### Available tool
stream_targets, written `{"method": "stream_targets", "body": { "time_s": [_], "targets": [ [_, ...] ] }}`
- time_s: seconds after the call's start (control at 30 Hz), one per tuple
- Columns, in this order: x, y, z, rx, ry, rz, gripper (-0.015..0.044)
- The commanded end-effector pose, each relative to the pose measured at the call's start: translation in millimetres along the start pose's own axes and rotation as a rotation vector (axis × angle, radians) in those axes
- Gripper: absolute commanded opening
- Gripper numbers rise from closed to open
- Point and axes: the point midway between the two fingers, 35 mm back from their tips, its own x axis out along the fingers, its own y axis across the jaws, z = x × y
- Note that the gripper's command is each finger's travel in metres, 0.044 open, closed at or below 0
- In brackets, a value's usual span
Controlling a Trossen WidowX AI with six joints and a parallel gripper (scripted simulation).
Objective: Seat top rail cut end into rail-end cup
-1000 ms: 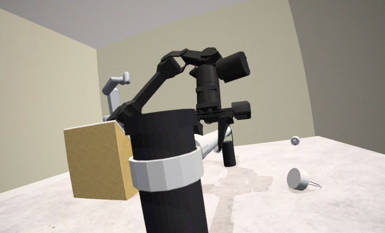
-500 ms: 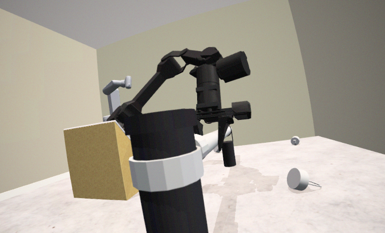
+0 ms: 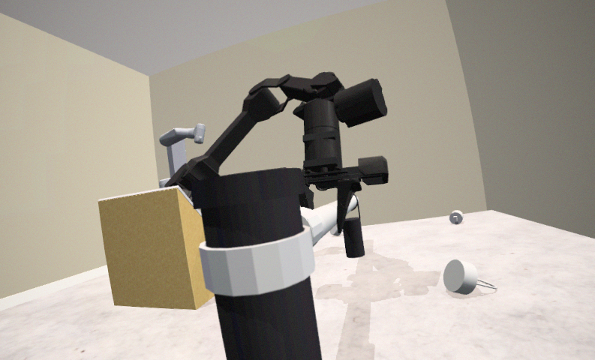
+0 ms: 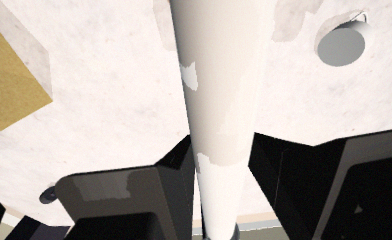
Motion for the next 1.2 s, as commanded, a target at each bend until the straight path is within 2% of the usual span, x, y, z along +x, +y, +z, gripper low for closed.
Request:
{"method": "stream_targets", "body": {
  "time_s": [0.0,1.17],
  "targets": [
    [-1.4,-0.5,-2.6,0.000,0.006,-0.004,0.0000],
    [-8.5,-1.9,-16.8,0.000,0.001,0.000,0.0000]
  ]
}}
